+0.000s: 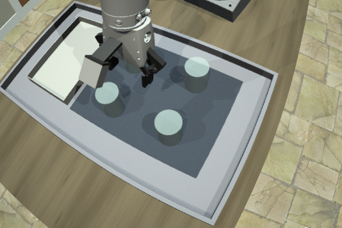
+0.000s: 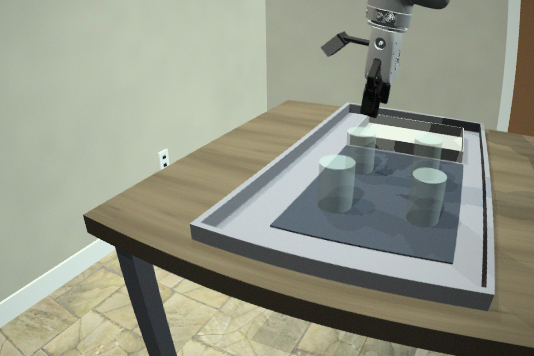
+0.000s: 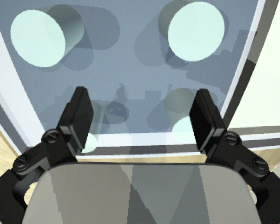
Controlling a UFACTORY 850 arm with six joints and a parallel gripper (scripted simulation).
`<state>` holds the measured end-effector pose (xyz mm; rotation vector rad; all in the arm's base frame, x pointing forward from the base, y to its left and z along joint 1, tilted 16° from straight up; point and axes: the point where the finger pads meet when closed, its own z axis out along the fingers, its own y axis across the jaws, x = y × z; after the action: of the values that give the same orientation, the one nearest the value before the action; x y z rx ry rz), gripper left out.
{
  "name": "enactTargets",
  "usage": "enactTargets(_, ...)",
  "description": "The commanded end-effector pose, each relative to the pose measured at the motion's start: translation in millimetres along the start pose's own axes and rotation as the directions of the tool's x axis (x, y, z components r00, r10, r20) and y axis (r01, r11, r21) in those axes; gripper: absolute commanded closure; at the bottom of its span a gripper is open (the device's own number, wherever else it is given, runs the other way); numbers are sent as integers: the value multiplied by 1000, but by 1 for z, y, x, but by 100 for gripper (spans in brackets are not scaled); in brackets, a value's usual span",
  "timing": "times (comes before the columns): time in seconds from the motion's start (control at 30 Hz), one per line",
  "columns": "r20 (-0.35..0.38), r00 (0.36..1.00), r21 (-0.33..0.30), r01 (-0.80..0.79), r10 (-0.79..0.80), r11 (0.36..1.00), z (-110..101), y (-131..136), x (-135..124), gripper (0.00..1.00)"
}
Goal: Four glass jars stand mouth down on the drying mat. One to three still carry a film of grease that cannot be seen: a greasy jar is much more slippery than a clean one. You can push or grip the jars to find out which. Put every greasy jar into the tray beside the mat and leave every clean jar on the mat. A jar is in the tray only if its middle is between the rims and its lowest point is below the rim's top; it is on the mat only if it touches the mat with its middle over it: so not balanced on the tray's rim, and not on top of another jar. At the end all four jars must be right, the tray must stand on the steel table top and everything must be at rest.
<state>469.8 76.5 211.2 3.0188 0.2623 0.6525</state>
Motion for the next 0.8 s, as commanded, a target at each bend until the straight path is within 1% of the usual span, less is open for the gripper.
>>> enactTargets(0.0, 141, 990, 46, 6, -12, 999, 5, 28, 19, 0)
enactTargets(0.03, 141, 990, 46, 6, -12, 999, 5, 28, 19, 0)
enactTargets(0.2, 141, 990, 46, 6, -12, 999, 9, 62, 40, 0)
enactTargets(0.3, 141, 990, 46, 6, -12, 999, 9, 62, 40, 0)
enactTargets(0.53, 141, 990, 46, 6, -12, 999, 52, 60, 34, 0)
enactTargets(0.6, 141, 990, 46, 6, -12, 999, 52, 60, 34, 0)
enactTargets(0.67, 141, 990, 46, 6, -12, 999, 64, 60, 32, 0)
enactTargets(0.77, 141, 990, 46, 6, -12, 999, 64, 60, 32, 0)
